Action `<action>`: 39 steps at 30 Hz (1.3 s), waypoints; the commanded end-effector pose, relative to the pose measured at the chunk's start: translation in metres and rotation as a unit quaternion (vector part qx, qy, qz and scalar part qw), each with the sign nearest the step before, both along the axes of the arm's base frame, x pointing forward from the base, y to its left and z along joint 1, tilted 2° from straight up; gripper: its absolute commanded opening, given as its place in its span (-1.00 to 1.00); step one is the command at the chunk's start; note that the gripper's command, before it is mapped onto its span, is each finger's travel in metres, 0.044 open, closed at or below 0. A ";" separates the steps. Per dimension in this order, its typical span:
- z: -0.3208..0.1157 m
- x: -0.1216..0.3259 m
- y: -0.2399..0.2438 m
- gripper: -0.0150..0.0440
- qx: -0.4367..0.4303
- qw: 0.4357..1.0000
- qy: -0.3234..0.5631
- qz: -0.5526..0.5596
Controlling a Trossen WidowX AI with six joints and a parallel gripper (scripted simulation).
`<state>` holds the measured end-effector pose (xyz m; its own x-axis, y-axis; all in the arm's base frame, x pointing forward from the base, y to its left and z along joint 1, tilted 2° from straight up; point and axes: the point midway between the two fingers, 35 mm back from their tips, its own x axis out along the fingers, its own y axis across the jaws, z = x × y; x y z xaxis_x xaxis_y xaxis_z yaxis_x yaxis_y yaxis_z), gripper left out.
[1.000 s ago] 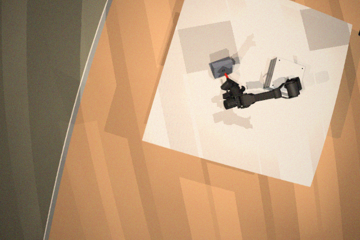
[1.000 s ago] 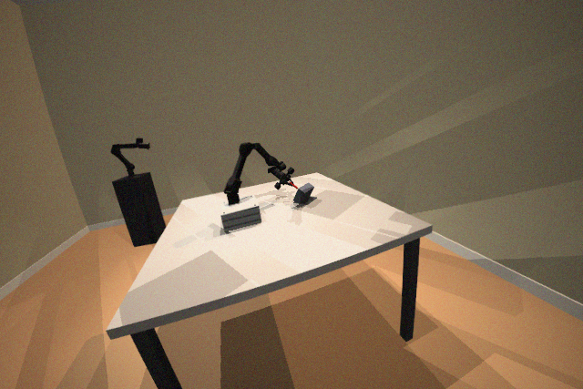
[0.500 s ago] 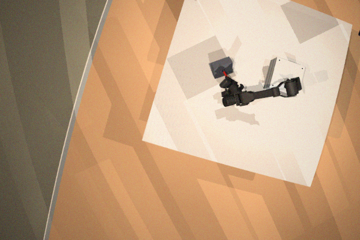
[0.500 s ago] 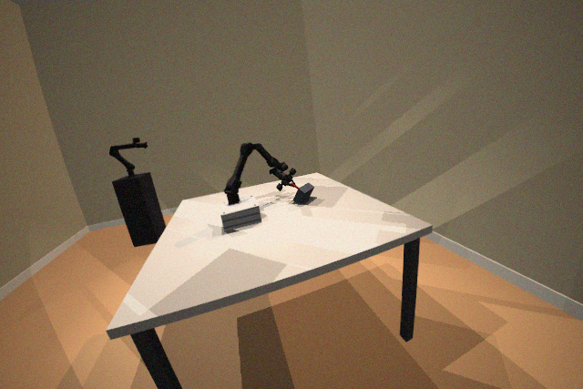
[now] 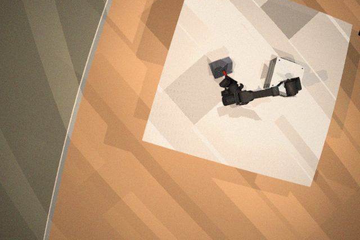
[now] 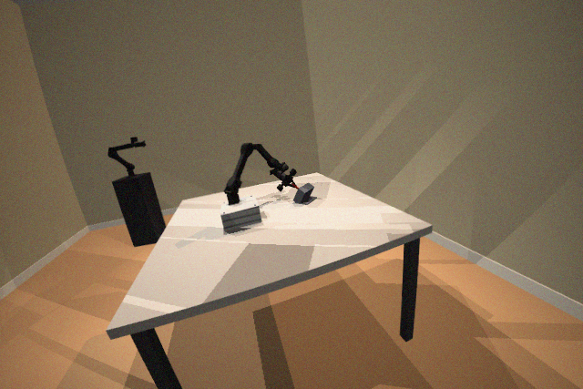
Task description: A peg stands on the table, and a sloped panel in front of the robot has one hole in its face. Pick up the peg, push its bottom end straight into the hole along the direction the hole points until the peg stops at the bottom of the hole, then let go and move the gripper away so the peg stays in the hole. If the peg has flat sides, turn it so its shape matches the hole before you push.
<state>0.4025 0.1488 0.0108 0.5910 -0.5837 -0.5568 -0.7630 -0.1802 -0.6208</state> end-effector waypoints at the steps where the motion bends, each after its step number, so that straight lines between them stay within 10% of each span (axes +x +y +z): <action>1: 0.001 0.000 0.000 -0.49 0.001 1.000 -0.001 0.000; 39: -0.008 0.002 -0.006 -0.49 0.001 1.000 -0.001 0.000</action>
